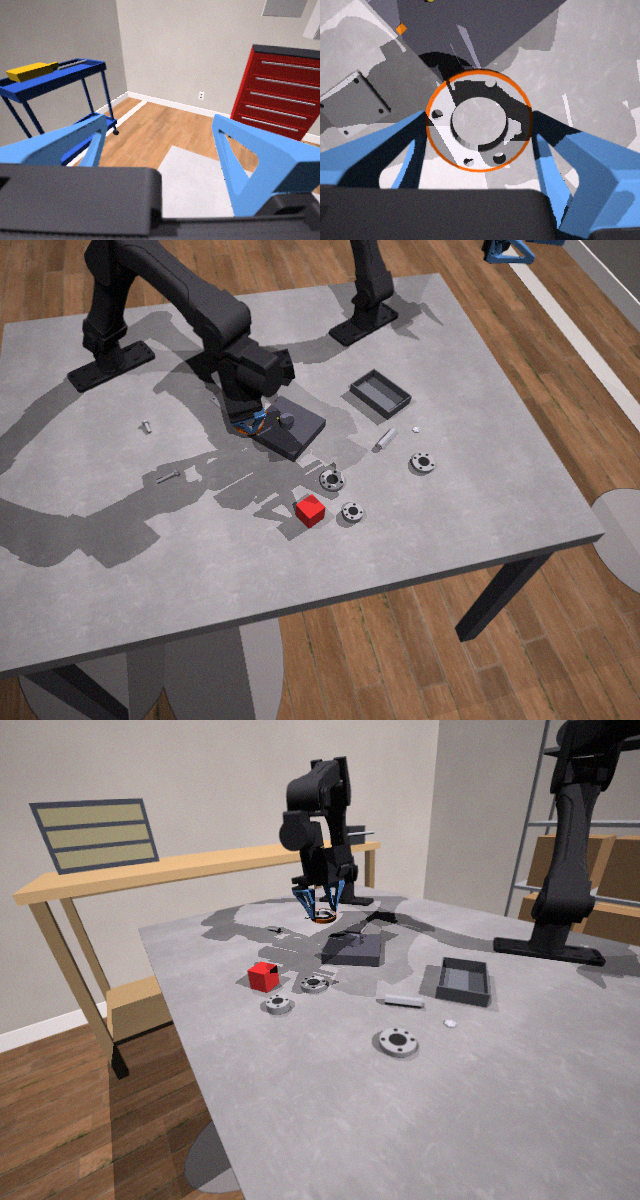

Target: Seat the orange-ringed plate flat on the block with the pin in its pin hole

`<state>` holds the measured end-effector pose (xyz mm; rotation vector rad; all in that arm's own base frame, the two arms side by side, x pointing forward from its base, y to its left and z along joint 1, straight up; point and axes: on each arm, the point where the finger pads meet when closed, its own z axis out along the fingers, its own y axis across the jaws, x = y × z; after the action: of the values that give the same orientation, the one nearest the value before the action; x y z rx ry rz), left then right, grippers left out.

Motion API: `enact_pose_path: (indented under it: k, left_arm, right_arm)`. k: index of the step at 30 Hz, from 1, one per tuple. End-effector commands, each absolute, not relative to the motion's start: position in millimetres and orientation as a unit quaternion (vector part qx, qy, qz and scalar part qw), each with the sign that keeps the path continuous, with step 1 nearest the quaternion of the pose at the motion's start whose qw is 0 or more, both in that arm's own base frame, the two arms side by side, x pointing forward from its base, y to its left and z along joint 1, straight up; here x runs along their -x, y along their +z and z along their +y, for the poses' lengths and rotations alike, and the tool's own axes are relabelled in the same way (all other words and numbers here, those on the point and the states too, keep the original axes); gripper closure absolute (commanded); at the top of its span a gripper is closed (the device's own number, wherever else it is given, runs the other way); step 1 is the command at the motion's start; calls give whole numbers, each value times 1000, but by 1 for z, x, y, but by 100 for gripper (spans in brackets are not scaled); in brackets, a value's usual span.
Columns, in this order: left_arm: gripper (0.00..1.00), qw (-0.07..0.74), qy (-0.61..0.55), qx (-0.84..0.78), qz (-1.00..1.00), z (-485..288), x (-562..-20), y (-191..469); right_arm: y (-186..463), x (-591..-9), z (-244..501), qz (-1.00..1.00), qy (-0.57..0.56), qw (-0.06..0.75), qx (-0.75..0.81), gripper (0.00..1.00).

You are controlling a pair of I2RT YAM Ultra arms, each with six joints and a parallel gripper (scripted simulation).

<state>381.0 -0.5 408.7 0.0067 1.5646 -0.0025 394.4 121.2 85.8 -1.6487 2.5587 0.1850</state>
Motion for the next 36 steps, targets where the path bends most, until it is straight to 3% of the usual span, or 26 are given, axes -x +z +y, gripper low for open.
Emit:
enact_pose_path:
  k: [1,6,11,31,33,36]
  left_arm:
    - [0,725,-2,-10,689,-4,-377,430]
    - [0,725,-2,-10,689,-4,-377,430]
    - [0,725,-2,-10,689,-4,-377,430]
    - [0,725,-2,-10,689,-4,-377,430]
    - [0,725,-2,-10,689,-4,-377,430]
    - [0,725,-2,-10,689,-4,-377,430]
  right_arm:
    - [94,-414,130,892,27,61,447,100]
    - [125,-410,135,914,16,83,398,100]
    - [102,-412,146,948,2,57,314,100]
    - [128,-422,189,991,-26,134,-12,100]
    - [81,-417,191,991,-42,115,-46,100]
    - [118,-433,204,979,-1,187,-86,100]
